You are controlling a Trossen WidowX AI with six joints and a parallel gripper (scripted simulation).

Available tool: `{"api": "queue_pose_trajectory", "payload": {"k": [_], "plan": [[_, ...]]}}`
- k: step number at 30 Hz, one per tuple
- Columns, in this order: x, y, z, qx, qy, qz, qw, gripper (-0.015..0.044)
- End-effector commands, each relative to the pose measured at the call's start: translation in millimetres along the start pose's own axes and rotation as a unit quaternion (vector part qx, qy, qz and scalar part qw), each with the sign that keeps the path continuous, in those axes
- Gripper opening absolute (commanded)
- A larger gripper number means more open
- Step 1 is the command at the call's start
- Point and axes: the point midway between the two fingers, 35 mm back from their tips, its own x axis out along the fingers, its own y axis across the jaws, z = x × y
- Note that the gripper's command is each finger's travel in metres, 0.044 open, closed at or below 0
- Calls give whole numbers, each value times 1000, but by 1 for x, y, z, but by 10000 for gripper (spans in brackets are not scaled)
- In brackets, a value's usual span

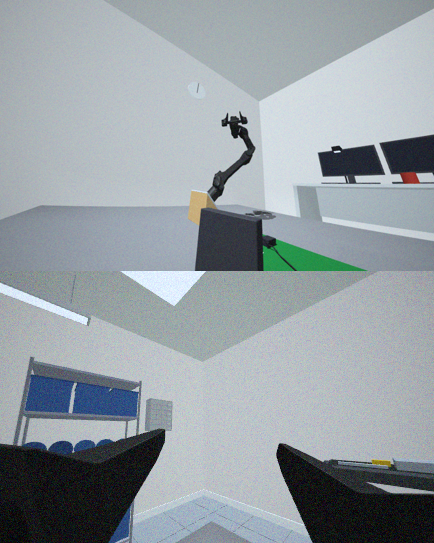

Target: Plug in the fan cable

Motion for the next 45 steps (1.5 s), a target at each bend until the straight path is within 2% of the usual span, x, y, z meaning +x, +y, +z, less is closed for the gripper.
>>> {"api": "queue_pose_trajectory", "payload": {"k": [1,4,7,13,21,29,37,45], "plan": [[0,0,0,0,0,0,1000,426],[0,0,0,0,0,0,1000,440],[10,-9,-3,27,15,-6,1000,361],[81,-31,-44,146,134,42,979,210],[166,-29,-135,263,308,55,913,210],[213,-6,-247,328,470,22,819,210],[217,22,-368,344,612,-46,711,210],[176,41,-484,312,725,-145,596,210]]}}
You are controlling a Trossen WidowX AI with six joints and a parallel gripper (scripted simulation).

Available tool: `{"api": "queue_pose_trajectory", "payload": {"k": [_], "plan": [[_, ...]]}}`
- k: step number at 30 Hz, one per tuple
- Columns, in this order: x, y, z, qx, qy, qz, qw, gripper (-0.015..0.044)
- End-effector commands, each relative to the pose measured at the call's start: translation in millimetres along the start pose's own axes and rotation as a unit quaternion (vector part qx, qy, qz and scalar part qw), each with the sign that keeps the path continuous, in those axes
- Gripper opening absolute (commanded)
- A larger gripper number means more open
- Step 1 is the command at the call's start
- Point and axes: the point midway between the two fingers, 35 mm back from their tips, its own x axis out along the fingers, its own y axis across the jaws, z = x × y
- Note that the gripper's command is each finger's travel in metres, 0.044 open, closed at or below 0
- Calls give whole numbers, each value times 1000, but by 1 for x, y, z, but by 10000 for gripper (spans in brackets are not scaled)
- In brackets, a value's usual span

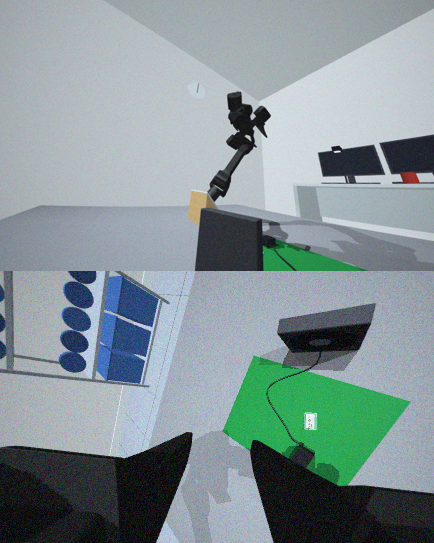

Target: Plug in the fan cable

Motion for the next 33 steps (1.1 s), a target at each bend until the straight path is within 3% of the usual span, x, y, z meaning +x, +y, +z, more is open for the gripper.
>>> {"api": "queue_pose_trajectory", "payload": {"k": [1,7,12,33], "plan": [[62,-33,-21,49,61,-86,993,210],[126,-89,-60,112,120,-214,963,210],[157,-140,-92,152,144,-315,926,210],[186,-164,-98,153,145,-318,924,210]]}}
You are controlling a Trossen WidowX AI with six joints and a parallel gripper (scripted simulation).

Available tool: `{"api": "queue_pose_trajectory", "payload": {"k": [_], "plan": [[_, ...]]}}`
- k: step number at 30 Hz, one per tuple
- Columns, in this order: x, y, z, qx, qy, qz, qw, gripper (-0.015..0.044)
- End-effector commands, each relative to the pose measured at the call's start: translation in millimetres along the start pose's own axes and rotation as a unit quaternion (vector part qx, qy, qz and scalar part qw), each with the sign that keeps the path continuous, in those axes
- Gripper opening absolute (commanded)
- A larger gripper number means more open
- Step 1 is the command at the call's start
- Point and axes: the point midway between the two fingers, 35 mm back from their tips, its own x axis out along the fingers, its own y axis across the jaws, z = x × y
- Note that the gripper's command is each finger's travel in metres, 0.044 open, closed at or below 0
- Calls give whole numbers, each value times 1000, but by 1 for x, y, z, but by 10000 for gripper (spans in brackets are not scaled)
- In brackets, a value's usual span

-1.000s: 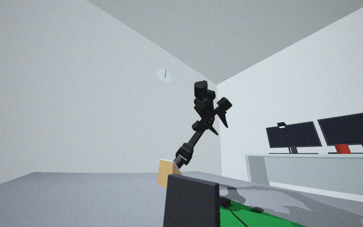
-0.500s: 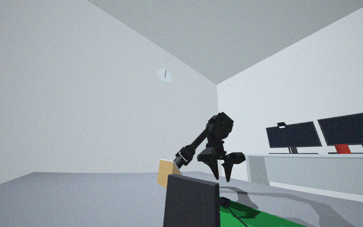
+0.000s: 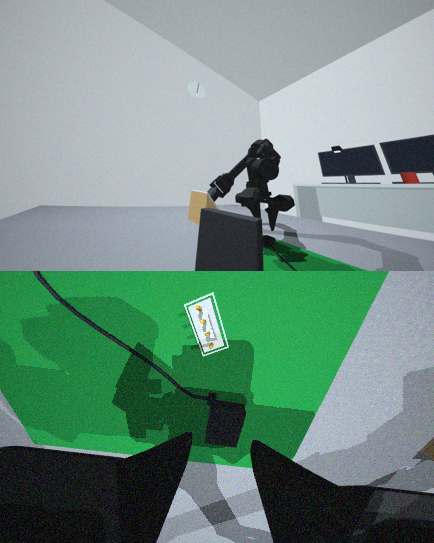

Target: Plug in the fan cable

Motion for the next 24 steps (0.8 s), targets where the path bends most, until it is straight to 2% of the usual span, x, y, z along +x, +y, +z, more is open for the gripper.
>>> {"api": "queue_pose_trajectory", "payload": {"k": [1,24], "plan": [[7,-1,1,3,2,-1,1000,210],[41,-1,9,3,4,-1,1000,210]]}}
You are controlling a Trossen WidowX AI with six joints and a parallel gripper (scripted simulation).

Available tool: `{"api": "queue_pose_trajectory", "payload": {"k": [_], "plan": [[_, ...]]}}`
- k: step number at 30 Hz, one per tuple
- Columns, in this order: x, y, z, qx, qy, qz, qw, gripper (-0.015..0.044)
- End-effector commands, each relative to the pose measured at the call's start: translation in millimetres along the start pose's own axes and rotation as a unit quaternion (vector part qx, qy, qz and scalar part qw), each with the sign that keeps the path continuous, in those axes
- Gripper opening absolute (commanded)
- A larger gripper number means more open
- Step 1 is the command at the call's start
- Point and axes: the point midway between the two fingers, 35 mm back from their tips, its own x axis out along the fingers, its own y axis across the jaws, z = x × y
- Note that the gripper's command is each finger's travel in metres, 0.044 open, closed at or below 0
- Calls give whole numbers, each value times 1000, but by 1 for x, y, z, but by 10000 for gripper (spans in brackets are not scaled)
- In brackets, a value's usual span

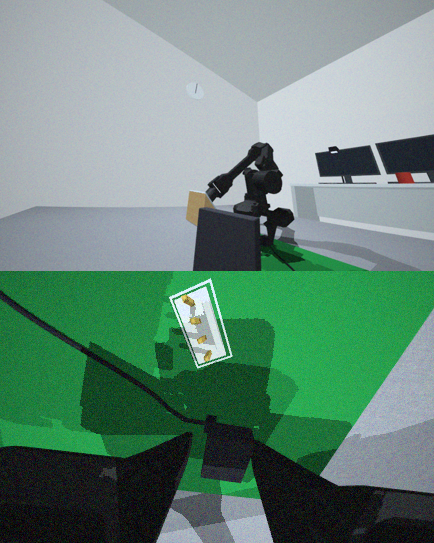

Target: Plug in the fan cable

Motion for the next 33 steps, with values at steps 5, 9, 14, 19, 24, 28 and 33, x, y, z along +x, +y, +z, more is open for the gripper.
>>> {"api": "queue_pose_trajectory", "payload": {"k": [5,9,14,19,24,28,33], "plan": [[3,-1,1,1,0,-1,1000,184],[3,-1,1,1,0,-1,1000,79],[3,-1,1,1,0,-1,1000,45],[2,-1,0,1,0,-1,1000,0],[-10,0,-1,2,-1,-1,1000,0],[-21,1,-4,2,-2,-1,1000,0],[-36,1,-7,3,-2,-1,1000,0]]}}
